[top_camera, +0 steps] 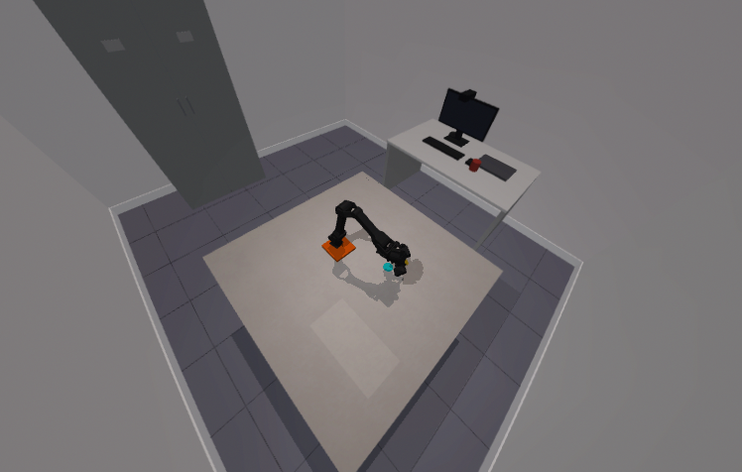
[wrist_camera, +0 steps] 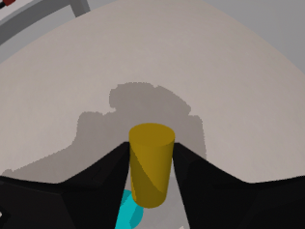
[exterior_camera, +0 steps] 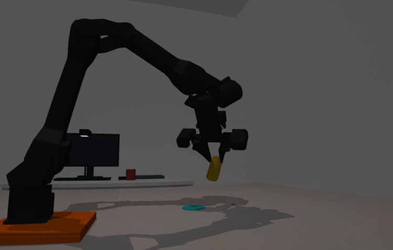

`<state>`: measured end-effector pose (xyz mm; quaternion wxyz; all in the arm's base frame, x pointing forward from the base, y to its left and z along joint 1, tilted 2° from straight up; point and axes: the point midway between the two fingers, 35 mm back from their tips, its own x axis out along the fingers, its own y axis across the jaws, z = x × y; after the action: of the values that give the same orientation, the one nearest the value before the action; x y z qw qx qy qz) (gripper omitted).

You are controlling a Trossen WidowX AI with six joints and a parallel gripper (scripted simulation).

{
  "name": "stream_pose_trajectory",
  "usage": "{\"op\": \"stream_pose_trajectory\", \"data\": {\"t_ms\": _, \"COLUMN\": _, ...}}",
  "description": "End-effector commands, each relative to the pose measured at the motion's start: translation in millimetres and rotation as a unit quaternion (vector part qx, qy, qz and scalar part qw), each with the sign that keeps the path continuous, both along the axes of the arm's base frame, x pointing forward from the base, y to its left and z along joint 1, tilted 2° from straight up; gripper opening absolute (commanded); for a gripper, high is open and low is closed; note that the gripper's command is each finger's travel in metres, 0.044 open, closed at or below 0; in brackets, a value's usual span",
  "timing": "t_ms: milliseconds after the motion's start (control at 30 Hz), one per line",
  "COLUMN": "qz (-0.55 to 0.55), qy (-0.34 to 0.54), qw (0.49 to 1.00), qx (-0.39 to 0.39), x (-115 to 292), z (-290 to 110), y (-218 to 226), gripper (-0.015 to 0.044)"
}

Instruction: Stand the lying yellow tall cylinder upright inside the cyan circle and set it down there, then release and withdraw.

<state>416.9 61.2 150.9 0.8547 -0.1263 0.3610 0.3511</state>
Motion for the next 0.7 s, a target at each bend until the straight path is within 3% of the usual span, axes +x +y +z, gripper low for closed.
{"op": "stream_pose_trajectory", "data": {"t_ms": 0, "qz": -0.002, "qy": -0.001, "qw": 1.000, "qx": 0.013, "x": -1.3, "z": -2.9, "y": -0.7, "gripper": 0.0105}}
{"op": "stream_pose_trajectory", "data": {"t_ms": 667, "qz": -0.003, "qy": -0.043, "qw": 0.997, "qx": 0.063, "x": 0.1, "z": -1.2, "y": -5.4, "gripper": 0.0105}}
